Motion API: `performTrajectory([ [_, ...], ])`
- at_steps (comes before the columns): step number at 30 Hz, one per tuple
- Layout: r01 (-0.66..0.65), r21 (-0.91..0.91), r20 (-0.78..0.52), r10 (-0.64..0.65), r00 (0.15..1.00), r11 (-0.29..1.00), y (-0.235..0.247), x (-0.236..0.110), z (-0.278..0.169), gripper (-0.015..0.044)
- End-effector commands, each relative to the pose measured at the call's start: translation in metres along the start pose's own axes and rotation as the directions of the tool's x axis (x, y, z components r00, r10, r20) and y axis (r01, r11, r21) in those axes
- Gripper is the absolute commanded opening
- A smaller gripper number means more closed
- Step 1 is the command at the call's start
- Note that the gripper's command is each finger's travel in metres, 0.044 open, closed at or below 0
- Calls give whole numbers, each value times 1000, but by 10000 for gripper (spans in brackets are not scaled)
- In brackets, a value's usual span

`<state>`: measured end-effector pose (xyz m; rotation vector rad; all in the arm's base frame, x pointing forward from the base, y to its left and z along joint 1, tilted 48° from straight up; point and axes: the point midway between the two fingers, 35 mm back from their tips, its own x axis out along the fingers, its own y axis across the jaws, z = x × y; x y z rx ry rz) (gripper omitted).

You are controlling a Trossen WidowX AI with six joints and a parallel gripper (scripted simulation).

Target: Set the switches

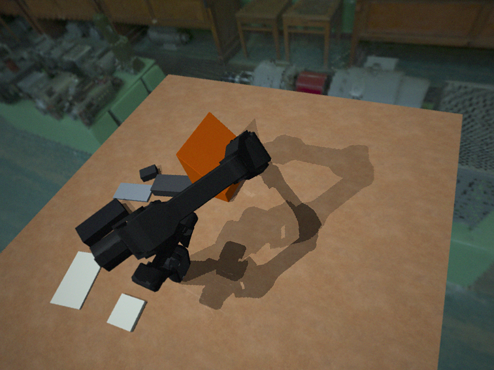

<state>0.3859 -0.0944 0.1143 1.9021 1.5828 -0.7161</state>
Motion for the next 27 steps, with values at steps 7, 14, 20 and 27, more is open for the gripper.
performTrajectory([
  [7,6,-2,-35,-6,999,1000,0,6,-11,336],
  [14,6,-2,-41,-6,999,1000,0,7,-16,336],
  [20,6,-2,-41,-6,999,1000,0,9,-21,336],
  [27,6,-2,-42,-6,999,1000,0,11,-26,336],
])
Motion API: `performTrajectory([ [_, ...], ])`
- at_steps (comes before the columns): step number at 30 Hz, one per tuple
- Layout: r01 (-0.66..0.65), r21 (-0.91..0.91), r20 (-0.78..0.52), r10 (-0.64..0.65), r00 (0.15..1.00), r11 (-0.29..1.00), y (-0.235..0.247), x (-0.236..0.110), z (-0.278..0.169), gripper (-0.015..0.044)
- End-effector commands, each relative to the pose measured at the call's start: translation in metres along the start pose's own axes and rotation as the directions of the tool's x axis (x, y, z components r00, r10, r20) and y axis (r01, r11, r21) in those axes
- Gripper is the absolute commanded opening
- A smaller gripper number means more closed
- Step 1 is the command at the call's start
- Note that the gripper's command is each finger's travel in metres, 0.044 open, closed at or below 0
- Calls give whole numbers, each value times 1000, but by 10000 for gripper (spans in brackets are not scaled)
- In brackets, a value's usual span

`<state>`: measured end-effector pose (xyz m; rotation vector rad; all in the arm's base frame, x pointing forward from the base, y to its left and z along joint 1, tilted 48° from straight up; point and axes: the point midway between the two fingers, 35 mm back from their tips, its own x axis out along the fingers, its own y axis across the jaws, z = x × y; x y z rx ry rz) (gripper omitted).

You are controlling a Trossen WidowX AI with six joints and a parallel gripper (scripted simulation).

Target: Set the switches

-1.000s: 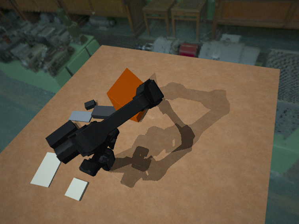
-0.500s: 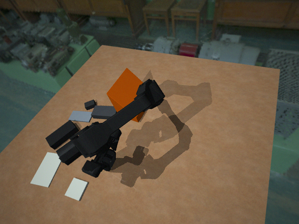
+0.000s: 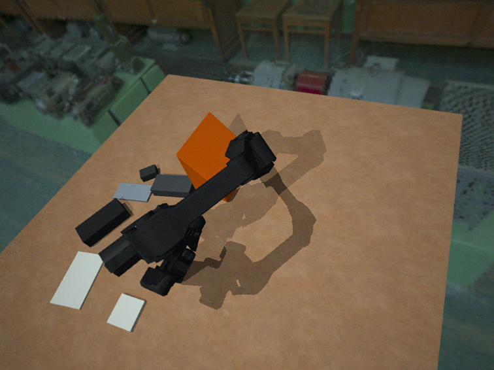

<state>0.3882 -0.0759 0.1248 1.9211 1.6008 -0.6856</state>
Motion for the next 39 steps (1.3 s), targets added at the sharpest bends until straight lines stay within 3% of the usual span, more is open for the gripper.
performTrajectory([
  [1,8,1,-10,-7,1000,1000,-1,6,-6,336],
  [39,7,1,-12,-7,1000,1000,-1,22,-32,335],
])
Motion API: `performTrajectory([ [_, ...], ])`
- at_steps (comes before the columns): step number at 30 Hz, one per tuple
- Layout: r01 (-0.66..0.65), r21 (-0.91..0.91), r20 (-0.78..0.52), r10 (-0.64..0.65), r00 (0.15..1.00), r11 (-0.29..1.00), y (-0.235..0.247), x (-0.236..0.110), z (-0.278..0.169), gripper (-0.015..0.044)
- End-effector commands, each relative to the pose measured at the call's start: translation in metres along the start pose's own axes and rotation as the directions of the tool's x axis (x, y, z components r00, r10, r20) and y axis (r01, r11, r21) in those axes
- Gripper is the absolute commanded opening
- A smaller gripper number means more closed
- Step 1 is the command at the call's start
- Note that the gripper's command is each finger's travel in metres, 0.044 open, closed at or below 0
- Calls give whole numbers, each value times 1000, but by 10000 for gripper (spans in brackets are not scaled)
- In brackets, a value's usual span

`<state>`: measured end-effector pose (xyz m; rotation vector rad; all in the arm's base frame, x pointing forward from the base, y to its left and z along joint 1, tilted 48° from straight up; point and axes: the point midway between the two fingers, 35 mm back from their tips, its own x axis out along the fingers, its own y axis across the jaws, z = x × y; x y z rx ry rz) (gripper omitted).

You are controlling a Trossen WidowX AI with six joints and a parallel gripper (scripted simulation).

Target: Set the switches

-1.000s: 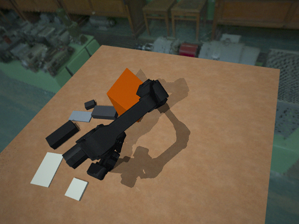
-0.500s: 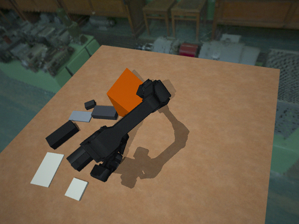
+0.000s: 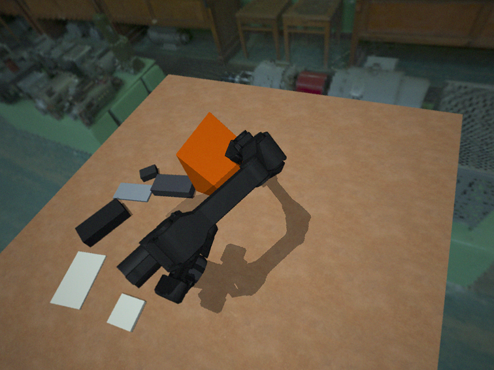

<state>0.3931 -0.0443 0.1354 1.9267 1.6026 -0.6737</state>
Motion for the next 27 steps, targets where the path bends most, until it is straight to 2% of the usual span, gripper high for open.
performTrajectory([
  [1,11,4,-3,-11,1000,1000,-2,7,-3,335],
  [27,10,4,-4,-10,1000,1000,-2,21,-17,335],
])
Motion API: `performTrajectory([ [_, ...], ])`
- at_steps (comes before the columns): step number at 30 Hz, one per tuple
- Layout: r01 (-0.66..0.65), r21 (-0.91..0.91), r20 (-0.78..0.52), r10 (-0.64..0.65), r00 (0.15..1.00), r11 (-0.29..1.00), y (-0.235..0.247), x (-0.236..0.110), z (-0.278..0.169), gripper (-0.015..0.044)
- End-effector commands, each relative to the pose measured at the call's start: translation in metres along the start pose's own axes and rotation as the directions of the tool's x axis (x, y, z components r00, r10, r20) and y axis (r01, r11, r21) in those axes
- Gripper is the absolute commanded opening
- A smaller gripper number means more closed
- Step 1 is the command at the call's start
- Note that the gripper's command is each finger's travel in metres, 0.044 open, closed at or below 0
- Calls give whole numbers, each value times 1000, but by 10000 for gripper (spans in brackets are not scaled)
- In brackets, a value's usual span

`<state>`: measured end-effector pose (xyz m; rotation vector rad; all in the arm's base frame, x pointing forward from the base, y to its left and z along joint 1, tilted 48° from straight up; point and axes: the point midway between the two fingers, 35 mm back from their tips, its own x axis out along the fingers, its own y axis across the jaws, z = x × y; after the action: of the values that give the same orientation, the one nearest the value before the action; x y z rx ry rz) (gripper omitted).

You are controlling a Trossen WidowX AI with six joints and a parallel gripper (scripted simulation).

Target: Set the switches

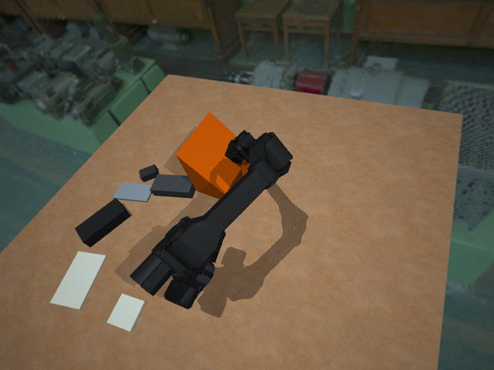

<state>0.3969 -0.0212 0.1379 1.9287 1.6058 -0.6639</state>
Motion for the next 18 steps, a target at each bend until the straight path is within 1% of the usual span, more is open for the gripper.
performTrajectory([
  [1,11,8,2,-11,1000,1000,-2,7,0,335],
  [18,11,8,2,-11,1000,1000,-2,17,-9,336],
])
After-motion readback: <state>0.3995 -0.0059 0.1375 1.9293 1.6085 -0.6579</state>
